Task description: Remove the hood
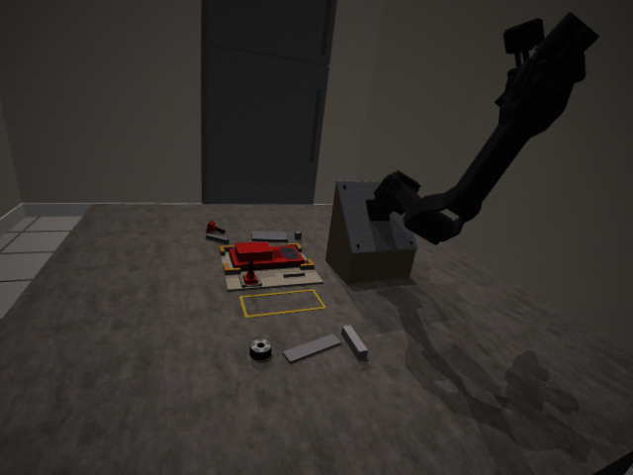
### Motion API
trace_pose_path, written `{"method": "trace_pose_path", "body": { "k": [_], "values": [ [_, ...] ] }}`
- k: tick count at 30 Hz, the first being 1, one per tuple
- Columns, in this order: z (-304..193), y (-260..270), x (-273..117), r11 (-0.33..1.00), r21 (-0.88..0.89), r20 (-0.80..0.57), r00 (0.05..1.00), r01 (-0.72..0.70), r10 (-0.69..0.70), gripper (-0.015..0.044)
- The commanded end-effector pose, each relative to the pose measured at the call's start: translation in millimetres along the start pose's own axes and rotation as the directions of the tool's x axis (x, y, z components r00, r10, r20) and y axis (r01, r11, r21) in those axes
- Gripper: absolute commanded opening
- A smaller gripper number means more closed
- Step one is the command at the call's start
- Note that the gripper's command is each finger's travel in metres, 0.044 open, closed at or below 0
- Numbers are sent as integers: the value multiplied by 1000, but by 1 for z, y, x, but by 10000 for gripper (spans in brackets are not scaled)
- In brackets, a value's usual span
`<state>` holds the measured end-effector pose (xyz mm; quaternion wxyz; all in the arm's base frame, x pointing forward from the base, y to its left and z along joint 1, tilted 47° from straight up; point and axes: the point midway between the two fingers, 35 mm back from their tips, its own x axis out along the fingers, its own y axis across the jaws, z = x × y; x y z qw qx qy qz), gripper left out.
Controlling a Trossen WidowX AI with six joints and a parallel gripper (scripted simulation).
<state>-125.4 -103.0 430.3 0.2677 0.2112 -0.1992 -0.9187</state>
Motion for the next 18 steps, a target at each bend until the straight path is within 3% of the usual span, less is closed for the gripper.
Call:
{"method": "trace_pose_path", "body": {
  "k": [1, 9, 13, 18],
  "values": [
    [-31, 31, 32, 989, -119, -169, 983, -93, 72, 440],
    [-132, 105, 65, 858, -312, -550, 814, -407, 186, 440],
    [-174, 133, 59, 743, -341, -677, 699, -575, 230, 440],
    [-246, 163, 47, 569, -342, -829, 525, -748, 191, 440]
  ]
}}
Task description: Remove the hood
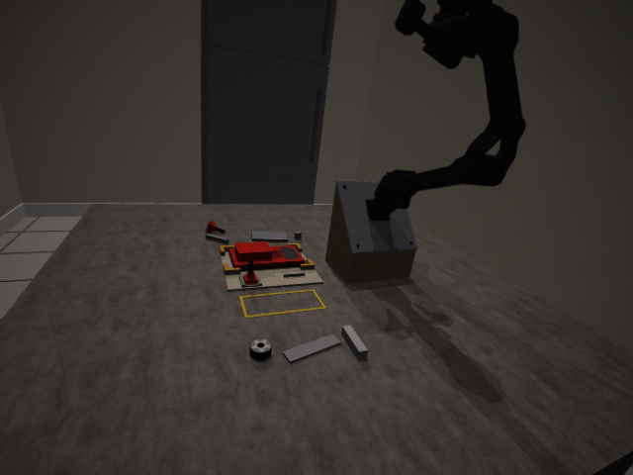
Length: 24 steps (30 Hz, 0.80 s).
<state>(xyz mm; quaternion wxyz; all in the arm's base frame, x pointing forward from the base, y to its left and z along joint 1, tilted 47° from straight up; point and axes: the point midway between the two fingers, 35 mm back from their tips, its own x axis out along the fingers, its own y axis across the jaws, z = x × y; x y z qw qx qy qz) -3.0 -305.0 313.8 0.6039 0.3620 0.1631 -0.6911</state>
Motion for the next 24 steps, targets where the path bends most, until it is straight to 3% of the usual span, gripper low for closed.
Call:
{"method": "trace_pose_path", "body": {
  "k": [1, 12, 24],
  "values": [
    [-22, 37, 35, 985, -131, -138, 986, -110, 91, 440],
    [-157, 147, 112, 749, -426, -602, 777, -507, 183, 440],
    [-355, 221, 120, 308, -348, -924, 380, -885, 47, 440]
  ]
}}
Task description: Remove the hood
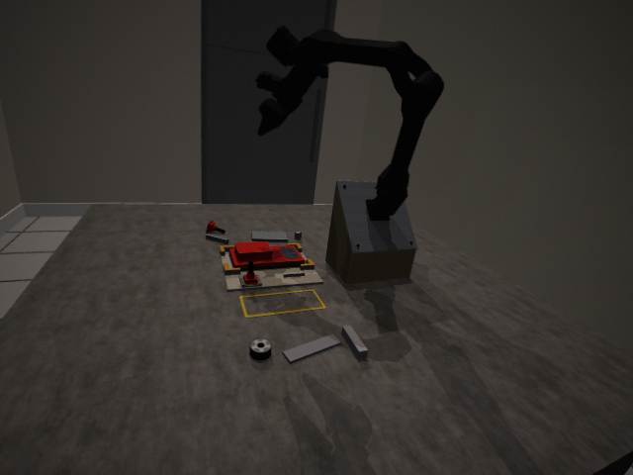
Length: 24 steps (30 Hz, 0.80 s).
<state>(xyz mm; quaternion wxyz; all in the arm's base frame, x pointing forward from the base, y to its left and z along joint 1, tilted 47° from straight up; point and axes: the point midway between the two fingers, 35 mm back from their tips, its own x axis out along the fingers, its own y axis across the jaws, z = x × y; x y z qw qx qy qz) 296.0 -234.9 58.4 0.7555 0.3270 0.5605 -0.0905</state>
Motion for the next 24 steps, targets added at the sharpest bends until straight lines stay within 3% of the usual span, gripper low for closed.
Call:
{"method": "trace_pose_path", "body": {
  "k": [1, 13, 24],
  "values": [
    [-13, 33, 50, 988, -115, -118, 989, -104, 91, 440],
    [-116, 127, 186, 817, -313, -522, 806, -485, 278, 440],
    [-125, 131, 194, 803, -316, -541, 791, -505, 285, 440]
  ]
}}
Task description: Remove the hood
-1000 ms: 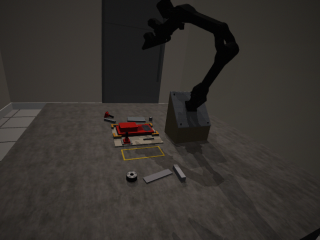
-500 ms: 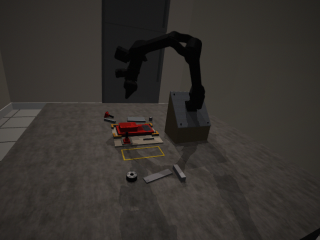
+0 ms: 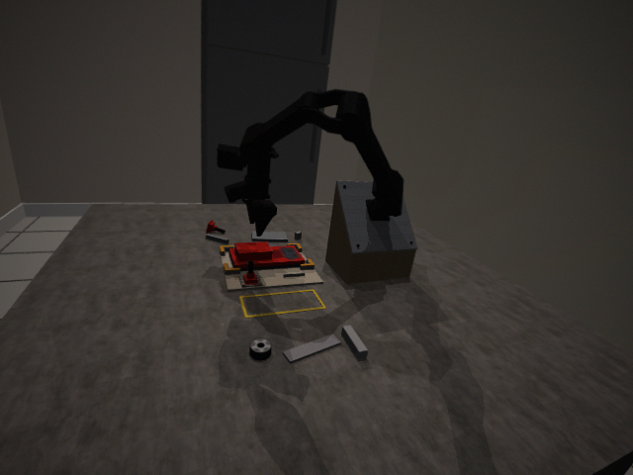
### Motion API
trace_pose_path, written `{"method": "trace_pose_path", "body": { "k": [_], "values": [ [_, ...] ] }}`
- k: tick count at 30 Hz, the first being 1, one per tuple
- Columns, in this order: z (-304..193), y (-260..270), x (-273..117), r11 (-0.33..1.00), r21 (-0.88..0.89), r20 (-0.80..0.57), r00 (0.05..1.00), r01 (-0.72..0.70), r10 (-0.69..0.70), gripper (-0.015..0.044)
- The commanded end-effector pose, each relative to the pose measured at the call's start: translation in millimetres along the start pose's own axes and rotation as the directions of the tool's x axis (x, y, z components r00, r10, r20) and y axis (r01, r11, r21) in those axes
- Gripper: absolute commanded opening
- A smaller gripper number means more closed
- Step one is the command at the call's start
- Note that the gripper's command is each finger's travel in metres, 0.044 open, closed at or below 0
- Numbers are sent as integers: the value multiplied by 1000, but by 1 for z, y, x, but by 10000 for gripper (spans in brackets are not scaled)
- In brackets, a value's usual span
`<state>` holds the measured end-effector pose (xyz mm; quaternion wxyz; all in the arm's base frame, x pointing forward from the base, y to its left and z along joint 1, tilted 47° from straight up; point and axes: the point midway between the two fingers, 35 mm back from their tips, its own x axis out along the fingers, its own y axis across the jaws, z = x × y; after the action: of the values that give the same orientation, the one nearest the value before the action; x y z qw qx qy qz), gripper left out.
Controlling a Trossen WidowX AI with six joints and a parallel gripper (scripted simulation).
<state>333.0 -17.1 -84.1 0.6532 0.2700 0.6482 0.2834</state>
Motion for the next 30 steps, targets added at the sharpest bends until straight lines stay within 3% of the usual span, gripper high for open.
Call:
{"method": "trace_pose_path", "body": {
  "k": [1, 30],
  "values": [
    [0, 0, 4, 1000, -4, -1, 1000, -5, 5, 440],
    [1, -3, 31, 1000, -4, -1, 1000, -5, 5, 440]
  ]
}}
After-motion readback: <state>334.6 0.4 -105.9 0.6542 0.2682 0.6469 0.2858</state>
